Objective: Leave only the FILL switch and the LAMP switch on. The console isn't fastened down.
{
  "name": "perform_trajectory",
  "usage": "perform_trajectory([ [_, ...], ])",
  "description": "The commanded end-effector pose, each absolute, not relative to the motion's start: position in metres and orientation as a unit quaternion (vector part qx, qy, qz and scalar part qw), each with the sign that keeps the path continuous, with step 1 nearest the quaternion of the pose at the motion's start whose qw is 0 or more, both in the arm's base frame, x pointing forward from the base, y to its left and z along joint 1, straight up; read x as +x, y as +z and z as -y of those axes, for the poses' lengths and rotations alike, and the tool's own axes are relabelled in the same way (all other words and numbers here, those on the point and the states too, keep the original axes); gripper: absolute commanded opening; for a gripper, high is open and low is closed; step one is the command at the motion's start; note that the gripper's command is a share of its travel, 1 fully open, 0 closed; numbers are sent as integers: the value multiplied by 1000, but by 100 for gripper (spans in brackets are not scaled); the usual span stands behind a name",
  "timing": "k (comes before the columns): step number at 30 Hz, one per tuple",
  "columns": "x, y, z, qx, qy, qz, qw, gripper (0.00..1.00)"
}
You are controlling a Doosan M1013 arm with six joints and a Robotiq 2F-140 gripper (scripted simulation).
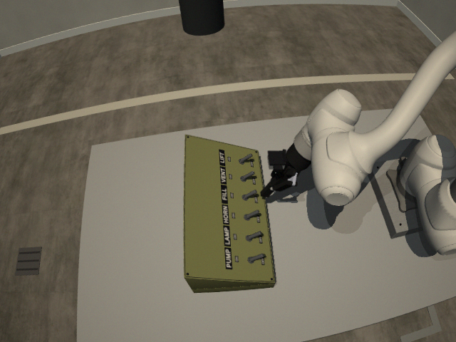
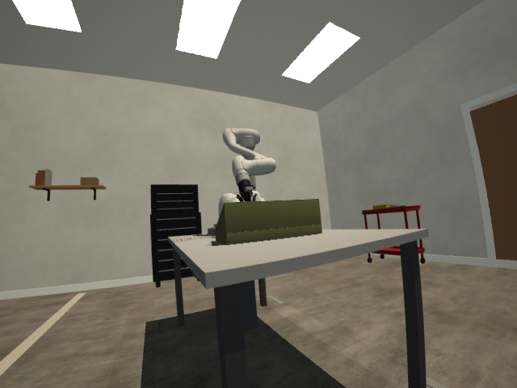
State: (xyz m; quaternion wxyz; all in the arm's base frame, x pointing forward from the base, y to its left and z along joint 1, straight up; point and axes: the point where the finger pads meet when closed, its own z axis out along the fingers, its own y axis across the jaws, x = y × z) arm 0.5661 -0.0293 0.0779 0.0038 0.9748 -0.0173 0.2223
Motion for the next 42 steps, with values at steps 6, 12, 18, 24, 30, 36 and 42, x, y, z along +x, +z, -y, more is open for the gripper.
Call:
perform_trajectory([
  [6, 565, 75, 27, 975, 223, 17, 4, 10],
  [12, 565, 75, 27, 975, 223, 16, 4, 10],
  [18, 565, 75, 27, 975, 223, 16, 4, 10],
  [24, 566, 75, 27, 975, 223, 17, 4, 10],
  [30, 567, 77, 28, 975, 224, 16, 4, 10],
  [36, 571, 79, 28, 974, 224, 16, 4, 10],
  [42, 572, 80, 28, 975, 223, 16, 4, 10],
])
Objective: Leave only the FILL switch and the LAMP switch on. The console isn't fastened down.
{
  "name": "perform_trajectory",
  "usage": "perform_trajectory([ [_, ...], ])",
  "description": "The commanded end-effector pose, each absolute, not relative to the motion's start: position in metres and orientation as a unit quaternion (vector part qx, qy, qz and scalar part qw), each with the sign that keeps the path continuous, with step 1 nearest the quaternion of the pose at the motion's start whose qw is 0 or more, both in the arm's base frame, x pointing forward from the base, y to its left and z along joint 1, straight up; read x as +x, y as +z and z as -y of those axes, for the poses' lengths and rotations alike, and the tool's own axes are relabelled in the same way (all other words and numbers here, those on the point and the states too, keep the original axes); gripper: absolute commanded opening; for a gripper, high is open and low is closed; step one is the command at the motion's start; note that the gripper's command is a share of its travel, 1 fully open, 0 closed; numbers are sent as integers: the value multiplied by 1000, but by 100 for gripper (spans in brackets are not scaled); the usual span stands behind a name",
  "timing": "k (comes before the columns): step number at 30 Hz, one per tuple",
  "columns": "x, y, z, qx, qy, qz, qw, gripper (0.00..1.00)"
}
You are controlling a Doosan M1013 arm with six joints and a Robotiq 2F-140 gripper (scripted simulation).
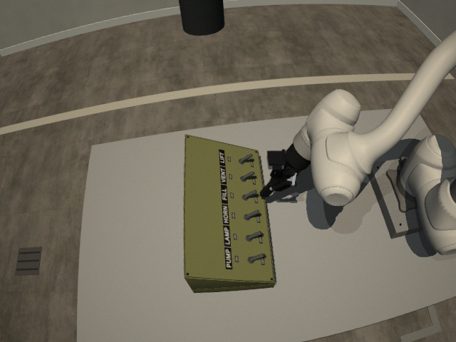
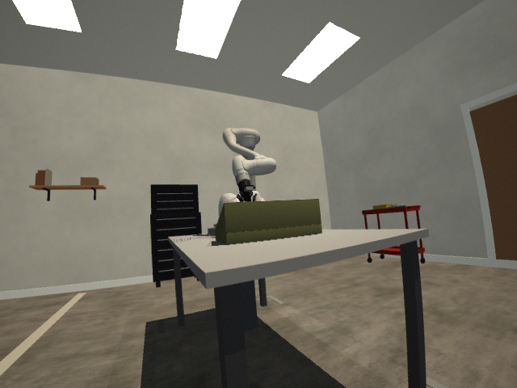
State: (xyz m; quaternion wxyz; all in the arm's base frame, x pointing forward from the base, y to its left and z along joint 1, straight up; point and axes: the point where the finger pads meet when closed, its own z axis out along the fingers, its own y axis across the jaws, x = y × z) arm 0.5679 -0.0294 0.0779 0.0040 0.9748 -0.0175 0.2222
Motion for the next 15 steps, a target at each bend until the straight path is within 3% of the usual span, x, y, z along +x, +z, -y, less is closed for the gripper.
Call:
perform_trajectory([
  [1, 573, 80, 28, 975, 222, 16, 4, 10],
  [15, 581, 84, 28, 975, 221, 16, 4, 10],
])
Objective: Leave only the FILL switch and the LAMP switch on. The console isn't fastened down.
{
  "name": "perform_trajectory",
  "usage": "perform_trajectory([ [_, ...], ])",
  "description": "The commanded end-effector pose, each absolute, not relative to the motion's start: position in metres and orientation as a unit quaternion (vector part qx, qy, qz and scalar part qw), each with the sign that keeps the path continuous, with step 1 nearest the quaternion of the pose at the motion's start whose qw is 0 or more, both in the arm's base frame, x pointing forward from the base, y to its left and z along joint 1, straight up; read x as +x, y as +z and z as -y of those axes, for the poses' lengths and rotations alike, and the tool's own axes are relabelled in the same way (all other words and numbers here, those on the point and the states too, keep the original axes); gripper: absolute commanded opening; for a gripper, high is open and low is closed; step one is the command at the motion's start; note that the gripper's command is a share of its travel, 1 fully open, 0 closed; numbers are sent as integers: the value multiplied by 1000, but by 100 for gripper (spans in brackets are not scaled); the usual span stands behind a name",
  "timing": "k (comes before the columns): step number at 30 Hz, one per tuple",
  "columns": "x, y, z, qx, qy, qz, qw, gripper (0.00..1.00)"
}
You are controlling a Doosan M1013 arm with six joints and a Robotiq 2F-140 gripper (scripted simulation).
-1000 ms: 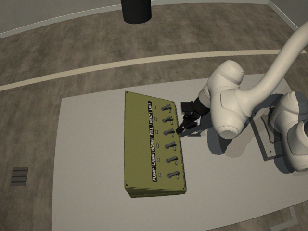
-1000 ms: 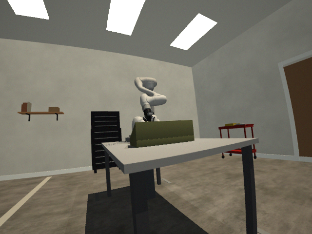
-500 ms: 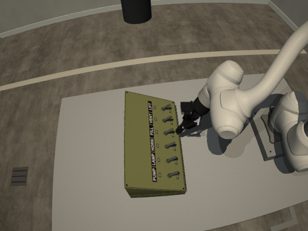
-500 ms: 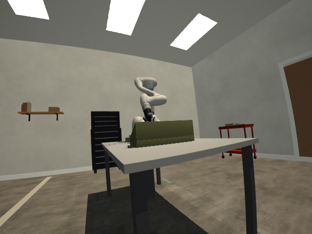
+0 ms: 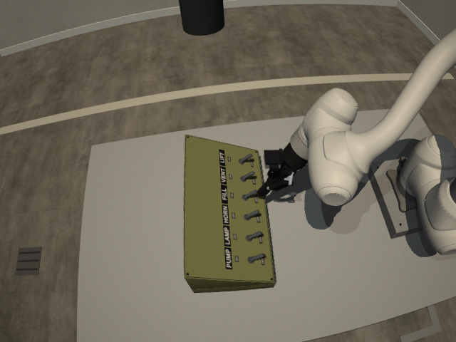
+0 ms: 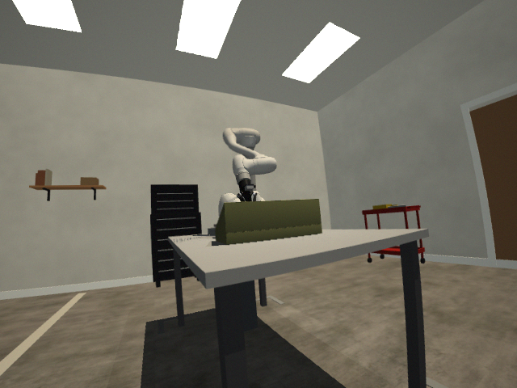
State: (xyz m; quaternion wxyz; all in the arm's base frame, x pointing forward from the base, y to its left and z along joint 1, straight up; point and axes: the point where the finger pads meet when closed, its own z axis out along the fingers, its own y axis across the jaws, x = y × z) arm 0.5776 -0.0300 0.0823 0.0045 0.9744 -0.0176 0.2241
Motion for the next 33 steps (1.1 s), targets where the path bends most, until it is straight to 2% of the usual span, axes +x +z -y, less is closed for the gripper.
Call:
perform_trajectory([
  [1, 582, 84, 28, 975, 221, 16, 4, 10],
  [33, 600, 94, 28, 975, 222, 16, 4, 10],
])
